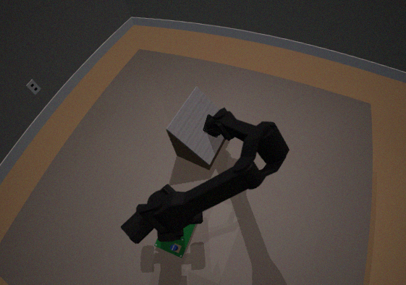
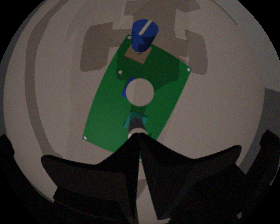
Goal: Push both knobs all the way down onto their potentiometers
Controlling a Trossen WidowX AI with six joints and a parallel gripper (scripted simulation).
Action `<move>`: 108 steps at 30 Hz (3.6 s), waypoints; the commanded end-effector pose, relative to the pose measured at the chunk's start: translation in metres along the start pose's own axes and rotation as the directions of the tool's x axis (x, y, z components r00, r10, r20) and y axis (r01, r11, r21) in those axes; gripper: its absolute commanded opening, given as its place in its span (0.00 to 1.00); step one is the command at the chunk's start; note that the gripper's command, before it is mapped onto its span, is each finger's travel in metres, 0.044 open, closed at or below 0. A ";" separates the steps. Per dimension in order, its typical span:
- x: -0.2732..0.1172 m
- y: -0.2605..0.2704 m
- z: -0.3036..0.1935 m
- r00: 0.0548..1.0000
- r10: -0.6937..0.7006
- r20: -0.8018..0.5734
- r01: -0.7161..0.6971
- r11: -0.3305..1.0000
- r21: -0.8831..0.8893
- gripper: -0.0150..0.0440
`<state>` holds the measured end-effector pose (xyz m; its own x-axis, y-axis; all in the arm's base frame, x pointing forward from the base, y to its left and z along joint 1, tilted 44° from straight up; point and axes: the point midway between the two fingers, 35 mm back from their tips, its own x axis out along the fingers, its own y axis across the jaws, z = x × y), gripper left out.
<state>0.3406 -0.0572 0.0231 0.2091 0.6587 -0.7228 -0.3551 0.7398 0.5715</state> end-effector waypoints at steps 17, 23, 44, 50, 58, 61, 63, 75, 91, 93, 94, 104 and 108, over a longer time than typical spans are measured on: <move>-0.008 0.001 0.004 1.000 0.020 -0.019 -0.020 0.999 -0.025 0.25; -0.018 0.001 0.004 1.000 0.020 -0.019 -0.020 0.999 -0.025 0.25; -0.032 -0.005 0.014 1.000 -0.003 -0.004 0.003 0.997 0.077 0.25; -0.052 -0.006 0.057 1.000 0.008 -0.010 -0.007 0.998 0.059 0.25; -0.069 -0.001 0.092 1.000 0.019 -0.017 -0.018 0.999 0.043 0.25; -0.063 -0.001 0.092 1.000 0.019 -0.017 -0.018 0.999 0.043 0.25; -0.051 0.000 0.092 1.000 0.019 -0.016 -0.018 0.999 0.043 0.25; -0.043 0.000 0.092 1.000 0.019 -0.016 -0.018 0.999 0.043 0.25; -0.030 0.000 0.091 1.000 0.020 -0.016 -0.019 0.999 0.043 0.25; -0.030 0.000 0.091 1.000 0.020 -0.016 -0.019 0.999 0.043 0.25; -0.029 0.000 0.091 1.000 0.020 -0.016 -0.019 0.999 0.043 0.25; -0.027 0.000 0.091 1.000 0.020 -0.016 -0.019 0.999 0.043 0.25; -0.026 0.001 0.091 1.000 0.020 -0.016 -0.019 0.999 0.043 0.25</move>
<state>0.4178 -0.0624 0.0781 0.1859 0.6685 -0.7202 -0.3231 0.7338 0.5977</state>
